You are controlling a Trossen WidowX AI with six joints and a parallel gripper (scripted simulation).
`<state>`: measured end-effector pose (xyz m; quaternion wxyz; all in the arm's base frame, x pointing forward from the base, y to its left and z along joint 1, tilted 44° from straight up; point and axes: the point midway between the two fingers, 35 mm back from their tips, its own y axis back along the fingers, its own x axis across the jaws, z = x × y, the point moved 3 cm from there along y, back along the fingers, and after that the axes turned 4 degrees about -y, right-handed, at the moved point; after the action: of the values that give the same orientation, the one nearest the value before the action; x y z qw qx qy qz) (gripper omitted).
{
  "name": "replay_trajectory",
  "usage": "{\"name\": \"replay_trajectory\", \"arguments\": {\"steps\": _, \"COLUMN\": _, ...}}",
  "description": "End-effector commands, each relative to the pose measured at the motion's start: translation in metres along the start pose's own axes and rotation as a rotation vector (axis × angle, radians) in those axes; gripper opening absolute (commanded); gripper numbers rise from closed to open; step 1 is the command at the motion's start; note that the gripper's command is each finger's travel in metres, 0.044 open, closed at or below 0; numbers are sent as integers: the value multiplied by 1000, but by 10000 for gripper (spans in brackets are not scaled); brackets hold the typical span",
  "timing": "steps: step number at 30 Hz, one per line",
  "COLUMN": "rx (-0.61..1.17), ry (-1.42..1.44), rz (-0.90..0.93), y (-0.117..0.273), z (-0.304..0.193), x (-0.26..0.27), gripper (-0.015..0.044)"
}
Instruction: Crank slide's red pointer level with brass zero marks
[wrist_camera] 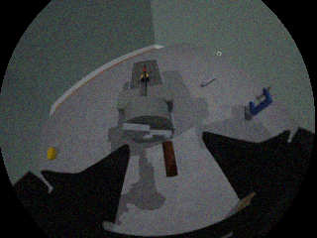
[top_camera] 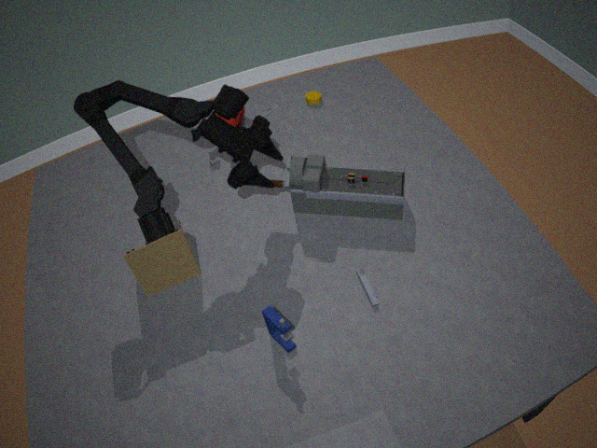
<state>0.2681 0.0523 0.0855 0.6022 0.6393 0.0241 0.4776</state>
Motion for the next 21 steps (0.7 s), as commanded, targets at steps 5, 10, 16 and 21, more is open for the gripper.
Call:
{"name": "replay_trajectory", "arguments": {"steps": 5, "rx": 1, "ry": -7, "rz": -9, "y": -11, "z": -9, "x": -2, "gripper": 440}}
{"name": "replay_trajectory", "arguments": {"steps": 10, "rx": 2, "ry": -7, "rz": -9, "y": -17, "z": -14, "x": -2, "gripper": 440}}
{"name": "replay_trajectory", "arguments": {"steps": 16, "rx": 2, "ry": -6, "rz": -9, "y": -23, "z": -21, "x": -3, "gripper": 440}}
{"name": "replay_trajectory", "arguments": {"steps": 21, "rx": 3, "ry": -6, "rz": -8, "y": -29, "z": -27, "x": -3, "gripper": 440}}
